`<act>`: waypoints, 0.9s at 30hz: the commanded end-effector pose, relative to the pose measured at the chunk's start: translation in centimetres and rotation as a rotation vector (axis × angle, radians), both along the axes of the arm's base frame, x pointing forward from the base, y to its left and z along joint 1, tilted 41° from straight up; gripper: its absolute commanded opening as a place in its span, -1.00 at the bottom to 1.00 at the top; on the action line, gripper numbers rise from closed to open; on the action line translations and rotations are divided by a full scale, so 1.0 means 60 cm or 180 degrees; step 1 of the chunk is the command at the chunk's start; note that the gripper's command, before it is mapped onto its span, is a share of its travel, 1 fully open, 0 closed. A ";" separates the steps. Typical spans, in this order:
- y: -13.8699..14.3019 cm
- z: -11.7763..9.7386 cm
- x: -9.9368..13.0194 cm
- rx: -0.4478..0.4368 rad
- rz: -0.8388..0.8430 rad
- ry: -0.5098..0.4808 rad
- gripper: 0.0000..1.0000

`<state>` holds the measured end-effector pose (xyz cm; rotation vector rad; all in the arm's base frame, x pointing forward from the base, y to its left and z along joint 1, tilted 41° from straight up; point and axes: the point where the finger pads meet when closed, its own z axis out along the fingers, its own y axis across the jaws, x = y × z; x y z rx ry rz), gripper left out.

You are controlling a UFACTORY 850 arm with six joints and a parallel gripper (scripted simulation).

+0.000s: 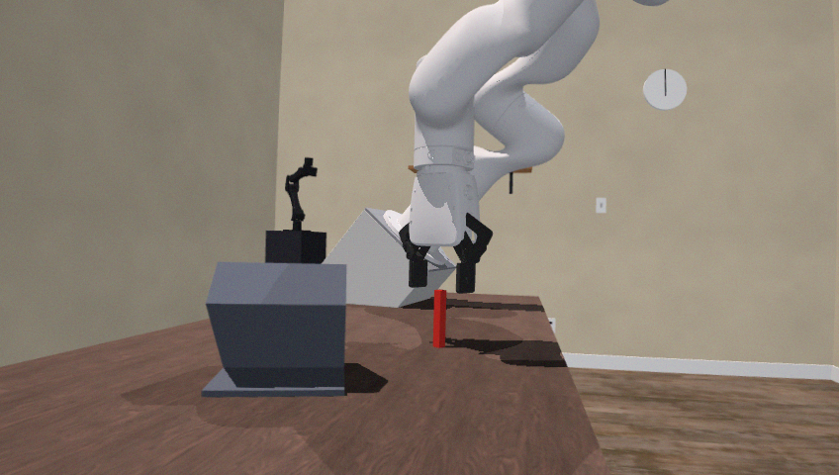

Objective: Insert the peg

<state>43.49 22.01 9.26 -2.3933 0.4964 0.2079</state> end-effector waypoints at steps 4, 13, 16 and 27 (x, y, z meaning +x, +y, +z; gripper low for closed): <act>0.008 -0.008 0.001 0.0001 -0.0002 -0.0005 1.00; 0.016 -0.018 0.001 0.0001 -0.0002 -0.0005 1.00; 0.016 -0.018 0.001 0.0001 -0.0002 -0.0005 1.00; 0.016 -0.018 0.001 0.0001 -0.0002 -0.0004 -0.67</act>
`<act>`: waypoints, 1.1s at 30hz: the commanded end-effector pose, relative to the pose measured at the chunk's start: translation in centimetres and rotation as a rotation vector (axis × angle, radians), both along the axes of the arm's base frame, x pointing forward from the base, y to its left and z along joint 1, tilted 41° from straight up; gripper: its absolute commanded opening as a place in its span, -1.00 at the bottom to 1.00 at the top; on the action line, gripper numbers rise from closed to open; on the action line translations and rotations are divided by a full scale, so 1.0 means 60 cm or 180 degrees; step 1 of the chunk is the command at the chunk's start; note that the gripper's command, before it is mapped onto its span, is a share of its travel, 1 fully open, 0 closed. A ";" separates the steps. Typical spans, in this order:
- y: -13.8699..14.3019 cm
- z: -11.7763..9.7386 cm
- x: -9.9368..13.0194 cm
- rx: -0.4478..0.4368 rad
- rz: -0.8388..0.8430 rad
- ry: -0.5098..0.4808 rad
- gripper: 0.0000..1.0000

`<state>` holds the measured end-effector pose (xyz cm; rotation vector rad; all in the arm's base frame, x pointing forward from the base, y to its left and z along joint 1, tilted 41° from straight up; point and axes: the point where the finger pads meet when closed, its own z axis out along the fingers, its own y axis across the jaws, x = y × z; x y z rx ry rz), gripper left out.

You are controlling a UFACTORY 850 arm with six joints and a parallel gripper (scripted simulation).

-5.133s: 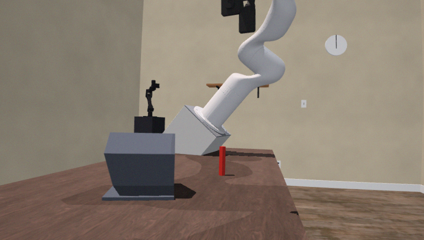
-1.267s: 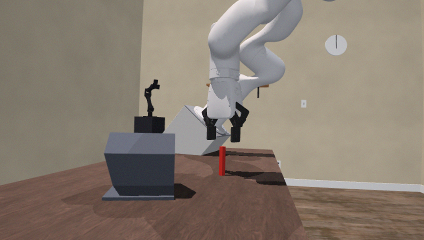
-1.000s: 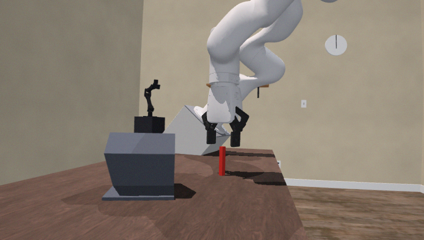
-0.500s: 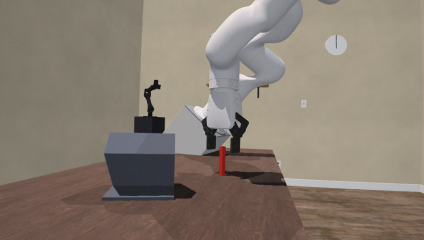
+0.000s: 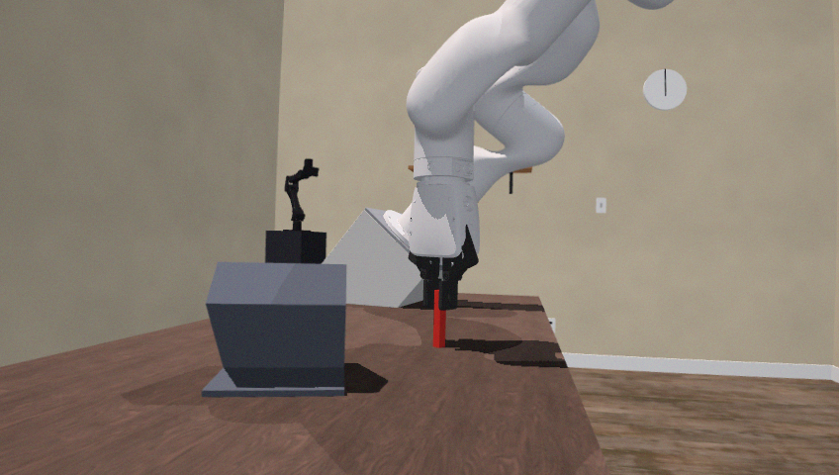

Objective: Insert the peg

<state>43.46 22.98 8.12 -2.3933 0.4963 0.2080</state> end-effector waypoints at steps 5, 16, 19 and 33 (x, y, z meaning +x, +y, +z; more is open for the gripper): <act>0.000 0.001 0.001 0.0001 -0.0002 -0.0004 -1.00; -0.049 0.058 0.003 0.0001 -0.0002 -0.0006 -1.00; -0.063 0.075 0.004 0.0001 -0.0002 -0.0006 -1.00; -0.081 0.084 0.010 0.0119 -0.0110 0.0051 -1.00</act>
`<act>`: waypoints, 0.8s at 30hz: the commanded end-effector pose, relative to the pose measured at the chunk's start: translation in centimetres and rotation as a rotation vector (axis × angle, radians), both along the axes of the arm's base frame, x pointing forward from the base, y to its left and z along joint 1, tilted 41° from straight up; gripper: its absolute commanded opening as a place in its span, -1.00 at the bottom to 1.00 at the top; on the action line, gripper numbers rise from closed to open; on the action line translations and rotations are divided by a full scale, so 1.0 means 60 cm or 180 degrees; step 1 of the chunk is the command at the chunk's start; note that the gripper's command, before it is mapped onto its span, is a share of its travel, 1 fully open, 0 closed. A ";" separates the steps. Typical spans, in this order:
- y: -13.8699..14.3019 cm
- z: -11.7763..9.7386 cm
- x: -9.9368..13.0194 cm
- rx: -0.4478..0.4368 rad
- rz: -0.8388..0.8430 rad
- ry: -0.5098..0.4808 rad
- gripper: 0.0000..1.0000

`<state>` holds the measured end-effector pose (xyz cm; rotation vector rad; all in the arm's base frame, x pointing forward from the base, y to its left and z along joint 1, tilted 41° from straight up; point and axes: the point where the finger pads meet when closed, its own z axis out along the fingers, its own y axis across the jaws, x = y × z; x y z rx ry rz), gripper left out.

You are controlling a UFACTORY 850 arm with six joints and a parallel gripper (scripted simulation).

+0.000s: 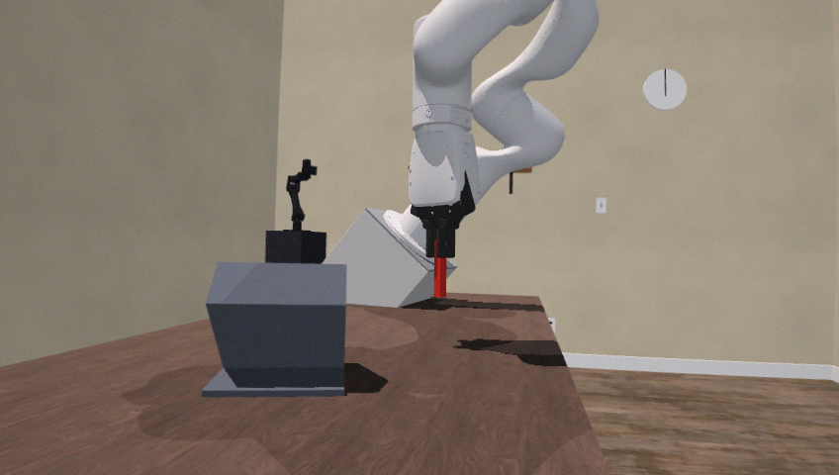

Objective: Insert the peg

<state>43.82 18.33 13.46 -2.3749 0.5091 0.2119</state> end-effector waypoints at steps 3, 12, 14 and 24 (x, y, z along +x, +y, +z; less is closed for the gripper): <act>-0.009 -0.010 0.010 0.0173 -0.0169 0.0080 -1.00; -0.022 -0.023 0.026 0.0411 -0.0403 0.0161 -1.00; -0.026 -0.026 0.031 0.0479 -0.0472 0.0178 -1.00; -0.047 -0.040 0.053 0.0749 -0.0760 0.0225 -1.00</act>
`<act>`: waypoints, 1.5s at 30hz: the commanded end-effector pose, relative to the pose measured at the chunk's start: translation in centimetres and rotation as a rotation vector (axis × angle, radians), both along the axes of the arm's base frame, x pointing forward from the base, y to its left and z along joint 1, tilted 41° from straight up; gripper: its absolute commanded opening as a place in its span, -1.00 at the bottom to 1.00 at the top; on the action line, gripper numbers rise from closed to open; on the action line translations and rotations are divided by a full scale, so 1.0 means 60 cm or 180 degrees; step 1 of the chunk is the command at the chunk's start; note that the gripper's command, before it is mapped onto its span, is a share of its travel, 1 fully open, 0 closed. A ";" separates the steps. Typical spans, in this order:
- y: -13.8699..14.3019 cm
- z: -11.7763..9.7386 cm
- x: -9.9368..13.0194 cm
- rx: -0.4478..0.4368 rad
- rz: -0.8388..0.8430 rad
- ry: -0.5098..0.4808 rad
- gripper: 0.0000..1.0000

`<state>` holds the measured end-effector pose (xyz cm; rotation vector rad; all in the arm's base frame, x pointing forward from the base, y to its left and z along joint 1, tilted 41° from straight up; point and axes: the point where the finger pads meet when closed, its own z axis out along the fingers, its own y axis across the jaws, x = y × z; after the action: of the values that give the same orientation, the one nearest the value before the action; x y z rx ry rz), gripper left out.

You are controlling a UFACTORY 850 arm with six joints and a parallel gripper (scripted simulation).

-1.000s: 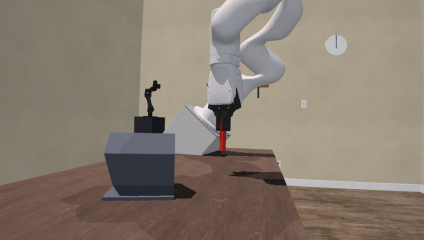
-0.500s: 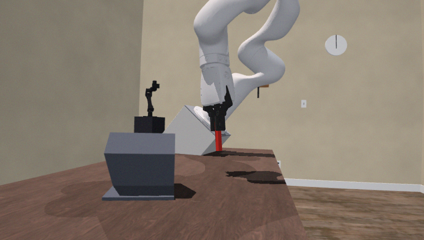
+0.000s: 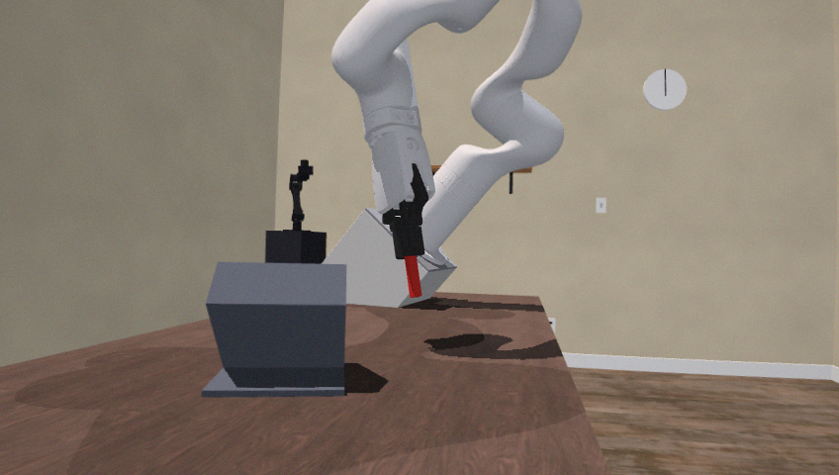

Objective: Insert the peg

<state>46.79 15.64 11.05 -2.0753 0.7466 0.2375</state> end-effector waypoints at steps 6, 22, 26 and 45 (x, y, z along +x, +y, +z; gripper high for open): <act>-0.021 -0.010 0.022 0.0216 -0.0261 0.0009 -1.00; -0.079 -0.036 0.065 0.0623 -0.0842 -0.0033 -1.00; -0.100 -0.044 0.077 0.0728 -0.1017 -0.0062 -1.00; -0.203 -0.083 0.119 0.1097 -0.1798 -0.0268 -1.00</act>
<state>53.60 4.50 6.39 -1.5085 1.0988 -0.0113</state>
